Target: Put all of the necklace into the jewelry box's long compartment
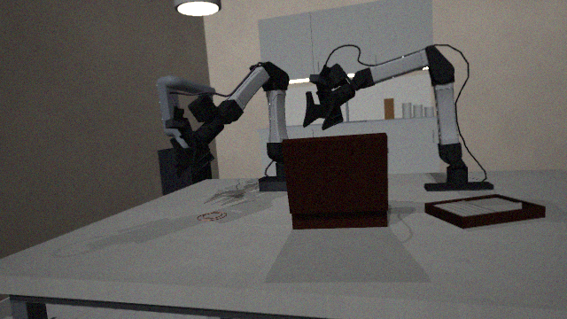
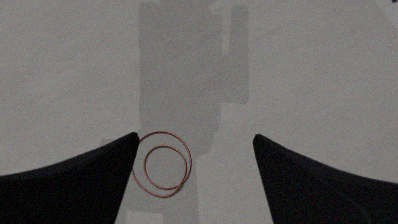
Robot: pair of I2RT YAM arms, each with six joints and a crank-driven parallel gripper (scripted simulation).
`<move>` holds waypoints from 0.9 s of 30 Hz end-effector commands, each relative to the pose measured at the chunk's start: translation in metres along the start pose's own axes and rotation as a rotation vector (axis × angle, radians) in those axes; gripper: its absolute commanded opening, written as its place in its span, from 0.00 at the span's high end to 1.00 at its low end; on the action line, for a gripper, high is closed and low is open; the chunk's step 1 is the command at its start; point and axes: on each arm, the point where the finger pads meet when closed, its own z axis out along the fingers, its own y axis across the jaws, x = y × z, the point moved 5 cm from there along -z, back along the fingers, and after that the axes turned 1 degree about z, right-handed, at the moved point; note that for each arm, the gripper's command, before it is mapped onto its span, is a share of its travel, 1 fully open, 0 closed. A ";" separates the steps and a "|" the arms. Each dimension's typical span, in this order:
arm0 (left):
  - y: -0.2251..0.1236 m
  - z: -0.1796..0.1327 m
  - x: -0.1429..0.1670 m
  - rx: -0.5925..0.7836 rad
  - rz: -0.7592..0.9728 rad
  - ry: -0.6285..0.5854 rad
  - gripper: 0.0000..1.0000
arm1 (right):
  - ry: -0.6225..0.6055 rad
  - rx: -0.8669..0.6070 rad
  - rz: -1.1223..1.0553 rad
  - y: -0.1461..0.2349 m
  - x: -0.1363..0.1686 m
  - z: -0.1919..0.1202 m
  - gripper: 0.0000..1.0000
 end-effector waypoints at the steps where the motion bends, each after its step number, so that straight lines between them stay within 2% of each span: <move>1: -0.021 0.045 -0.012 0.302 -0.004 -0.115 0.00 | 0.011 0.090 -0.011 0.011 0.012 -0.004 0.00; 4: -0.014 0.072 -0.014 0.354 0.022 -0.162 0.00 | 0.071 0.087 -0.046 0.024 0.033 0.000 0.00; 7: -0.009 0.089 -0.017 0.395 0.047 -0.207 0.00 | 0.109 0.073 -0.092 0.033 0.042 0.002 0.00; 10: -0.008 0.094 -0.021 0.420 0.059 -0.235 0.00 | 0.111 0.068 -0.112 0.035 0.041 0.001 0.00; 14: 0.003 0.117 -0.030 0.496 0.119 -0.346 0.00 | 0.224 -0.008 -0.255 0.046 0.057 0.004 0.00; 19: 0.025 0.144 -0.019 0.495 0.161 -0.370 0.00 | 0.407 -0.157 -0.512 0.046 0.071 0.008 0.00; 24: 0.035 0.157 -0.005 0.449 0.170 -0.332 0.00 | 0.542 -0.265 -0.714 0.040 0.069 0.019 0.61; 26: 0.035 0.157 -0.005 0.449 0.170 -0.332 0.00 | 0.542 -0.265 -0.714 0.040 0.069 0.019 0.61; 27: 0.034 0.152 -0.014 0.451 0.163 -0.352 0.00 | 0.571 -0.289 -0.756 0.039 0.070 0.019 0.73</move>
